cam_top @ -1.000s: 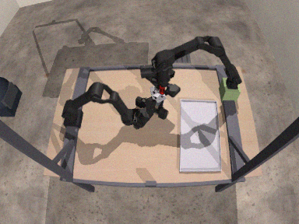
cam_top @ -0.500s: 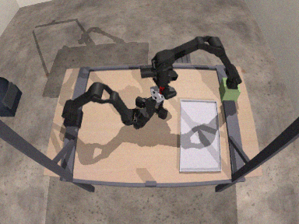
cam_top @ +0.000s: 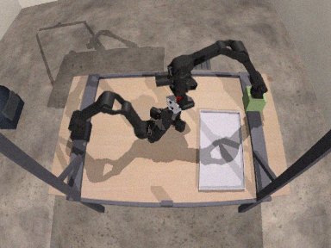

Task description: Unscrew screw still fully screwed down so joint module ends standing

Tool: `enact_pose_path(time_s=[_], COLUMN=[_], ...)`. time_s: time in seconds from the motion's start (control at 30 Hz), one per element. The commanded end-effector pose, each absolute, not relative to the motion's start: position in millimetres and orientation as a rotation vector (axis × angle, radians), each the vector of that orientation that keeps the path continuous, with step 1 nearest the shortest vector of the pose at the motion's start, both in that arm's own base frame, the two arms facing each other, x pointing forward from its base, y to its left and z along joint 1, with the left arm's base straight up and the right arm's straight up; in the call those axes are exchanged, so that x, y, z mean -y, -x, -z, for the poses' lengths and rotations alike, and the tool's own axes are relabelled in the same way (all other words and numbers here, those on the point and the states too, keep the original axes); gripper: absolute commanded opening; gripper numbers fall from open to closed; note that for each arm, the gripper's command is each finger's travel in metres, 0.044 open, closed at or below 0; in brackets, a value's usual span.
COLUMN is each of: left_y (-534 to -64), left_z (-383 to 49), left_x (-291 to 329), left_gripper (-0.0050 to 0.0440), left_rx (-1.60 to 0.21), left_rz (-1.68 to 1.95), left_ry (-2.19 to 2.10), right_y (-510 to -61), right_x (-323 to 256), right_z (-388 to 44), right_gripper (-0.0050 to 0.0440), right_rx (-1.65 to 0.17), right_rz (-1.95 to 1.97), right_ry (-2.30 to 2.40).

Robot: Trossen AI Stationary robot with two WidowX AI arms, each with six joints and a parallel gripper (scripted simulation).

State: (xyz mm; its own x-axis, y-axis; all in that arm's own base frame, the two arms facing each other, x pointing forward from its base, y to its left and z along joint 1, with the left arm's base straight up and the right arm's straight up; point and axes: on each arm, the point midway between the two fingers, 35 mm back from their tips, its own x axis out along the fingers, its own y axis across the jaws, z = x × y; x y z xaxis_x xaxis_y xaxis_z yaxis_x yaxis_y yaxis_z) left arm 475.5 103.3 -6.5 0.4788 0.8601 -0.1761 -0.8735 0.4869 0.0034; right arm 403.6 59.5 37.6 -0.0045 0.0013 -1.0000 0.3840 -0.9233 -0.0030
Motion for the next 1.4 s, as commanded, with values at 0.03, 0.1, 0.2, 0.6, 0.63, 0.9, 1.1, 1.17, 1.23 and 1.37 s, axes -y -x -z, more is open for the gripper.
enact_pose_path(time_s=[0.03, 0.1, 0.2, 0.6, 0.63, 0.9, 1.1, 1.17, 1.23, 1.37], left_y=[-479.8, -479.8, -479.8, -479.8, -479.8, -479.8, -479.8, -479.8, -479.8, -479.8], left_z=[-4.2, -4.2, -4.2, -4.2, -4.2, -4.2, -4.2, -4.2, -4.2, -4.2], left_x=[-104.9, -104.9, -104.9, -104.9, -104.9, -104.9, -104.9, -104.9, -104.9, -104.9], left_gripper=[0.0245, 0.0245, 0.0245, 0.0245, 0.0245, 0.0245, 0.0245, 0.0245, 0.0245, 0.0245], left_rx=[-0.137, -0.137, -0.137, -0.137, -0.137, -0.137, -0.137, -0.137, -0.137, -0.137], left_rz=[-1.061, -1.061, -1.061, -1.061, -1.061, -1.061, -1.061, -1.061, -1.061, -1.061], left_ry=[0.107, 0.107, 0.107, 0.107, 0.107, 0.107, 0.107, 0.107, 0.107, 0.107], right_y=[-409.0, -409.0, -409.0, -409.2, -409.2, -411.6, -409.8, -409.8, -409.8, -409.8], right_x=[-59.1, -59.1, -59.1, -59.2, -59.2, -59.4, -59.4, -59.4, -59.4, -59.4], right_z=[-51.1, -51.1, -51.1, -52.3, -52.3, -52.5, -53.5, -53.5, -53.5, -53.5], right_gripper=[0.0250, 0.0250, 0.0250, 0.0250, 0.0250, 0.0250, 0.0250, 0.0250, 0.0250, 0.0250], right_rx=[-0.393, -0.393, -0.393, -0.393, -0.393, -0.390, -0.393, -0.393, -0.393, -0.393], right_rz=[1.973, 1.973, 1.973, 1.973, 1.973, 1.972, 1.973, 1.973, 1.973, 1.973], right_ry=[-2.043, -2.043, -2.043, -2.043, -2.043, -2.045, -2.044, -2.044, -2.044, -2.044])
